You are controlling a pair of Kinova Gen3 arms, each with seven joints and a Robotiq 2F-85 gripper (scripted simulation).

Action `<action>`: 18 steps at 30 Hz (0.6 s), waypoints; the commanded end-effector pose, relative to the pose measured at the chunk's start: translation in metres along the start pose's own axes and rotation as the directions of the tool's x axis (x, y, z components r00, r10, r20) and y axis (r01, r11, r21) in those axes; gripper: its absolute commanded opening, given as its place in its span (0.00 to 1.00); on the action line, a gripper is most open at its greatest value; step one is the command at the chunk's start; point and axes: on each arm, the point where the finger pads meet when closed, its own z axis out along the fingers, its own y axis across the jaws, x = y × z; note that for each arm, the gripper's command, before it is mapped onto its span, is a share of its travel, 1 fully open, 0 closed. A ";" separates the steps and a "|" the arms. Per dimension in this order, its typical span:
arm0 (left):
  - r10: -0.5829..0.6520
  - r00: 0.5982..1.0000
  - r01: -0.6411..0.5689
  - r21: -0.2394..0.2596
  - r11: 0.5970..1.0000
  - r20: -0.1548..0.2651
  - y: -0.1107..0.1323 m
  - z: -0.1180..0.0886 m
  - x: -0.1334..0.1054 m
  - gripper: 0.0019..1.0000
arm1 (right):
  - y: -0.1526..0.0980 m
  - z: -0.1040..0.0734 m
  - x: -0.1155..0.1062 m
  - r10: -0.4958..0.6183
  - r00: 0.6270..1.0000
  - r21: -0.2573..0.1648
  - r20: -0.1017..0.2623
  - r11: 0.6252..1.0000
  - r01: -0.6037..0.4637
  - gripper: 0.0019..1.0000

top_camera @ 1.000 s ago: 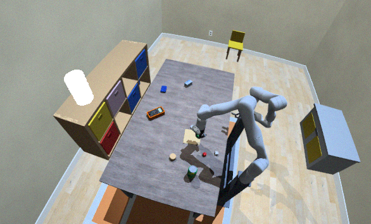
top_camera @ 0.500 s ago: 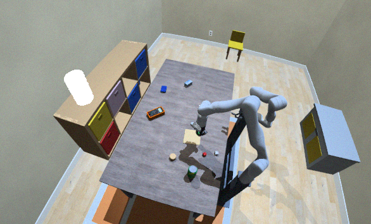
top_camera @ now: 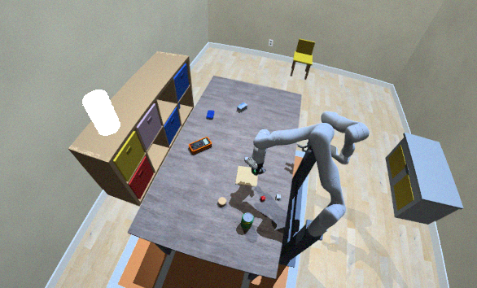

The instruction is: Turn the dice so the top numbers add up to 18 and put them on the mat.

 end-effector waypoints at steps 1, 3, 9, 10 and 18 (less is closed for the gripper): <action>0.041 0.999 -0.041 0.000 0.999 0.000 0.003 0.000 0.004 0.29 | 0.000 0.000 0.000 0.001 1.000 0.000 0.000 1.000 -0.001 1.00; 0.041 0.999 -0.041 0.000 0.999 0.000 0.003 0.000 0.004 0.29 | 0.000 0.000 0.000 0.001 1.000 0.000 0.000 1.000 -0.001 1.00; 0.150 0.989 -0.150 0.003 0.989 -0.002 0.008 0.002 0.016 0.29 | 0.000 0.000 0.000 0.001 1.000 0.000 0.000 1.000 -0.001 1.00; 0.173 0.985 -0.173 0.004 0.985 -0.002 0.009 0.002 0.019 0.29 | 0.000 0.000 0.000 0.001 1.000 0.000 0.000 1.000 -0.001 1.00; 0.389 0.921 -0.389 0.009 0.921 -0.001 0.020 0.006 0.044 0.29 | 0.000 0.000 0.000 0.001 1.000 0.000 0.000 1.000 -0.001 1.00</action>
